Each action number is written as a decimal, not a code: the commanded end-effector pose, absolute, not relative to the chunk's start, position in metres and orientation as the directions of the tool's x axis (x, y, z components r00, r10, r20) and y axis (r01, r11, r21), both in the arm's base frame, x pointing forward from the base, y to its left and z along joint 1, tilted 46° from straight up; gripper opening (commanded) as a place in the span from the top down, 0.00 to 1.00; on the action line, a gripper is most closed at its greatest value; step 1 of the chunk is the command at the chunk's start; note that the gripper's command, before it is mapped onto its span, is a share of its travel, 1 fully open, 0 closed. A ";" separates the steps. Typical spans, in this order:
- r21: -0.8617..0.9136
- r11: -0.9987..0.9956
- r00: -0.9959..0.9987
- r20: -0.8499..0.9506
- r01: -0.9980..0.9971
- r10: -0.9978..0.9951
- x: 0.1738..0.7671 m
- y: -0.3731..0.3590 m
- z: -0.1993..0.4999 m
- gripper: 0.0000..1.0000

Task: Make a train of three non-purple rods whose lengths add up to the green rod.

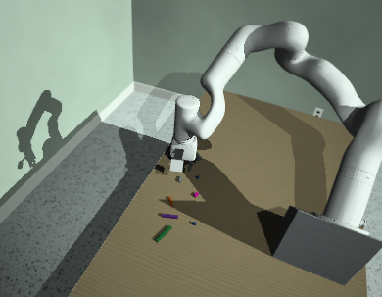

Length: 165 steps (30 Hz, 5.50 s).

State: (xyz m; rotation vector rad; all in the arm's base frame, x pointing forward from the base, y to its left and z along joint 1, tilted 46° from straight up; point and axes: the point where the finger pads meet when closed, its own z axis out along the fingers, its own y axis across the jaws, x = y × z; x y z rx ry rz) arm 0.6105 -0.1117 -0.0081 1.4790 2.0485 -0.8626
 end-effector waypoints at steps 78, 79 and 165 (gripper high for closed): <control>-0.203 0.215 -0.295 -0.692 0.955 0.659 0.613 -0.145 -0.038 0.76; -0.203 0.215 -0.295 -0.692 0.955 0.659 0.613 -0.145 -0.038 0.76; -0.203 0.215 -0.295 -0.692 0.955 0.659 0.614 -0.150 -0.043 0.76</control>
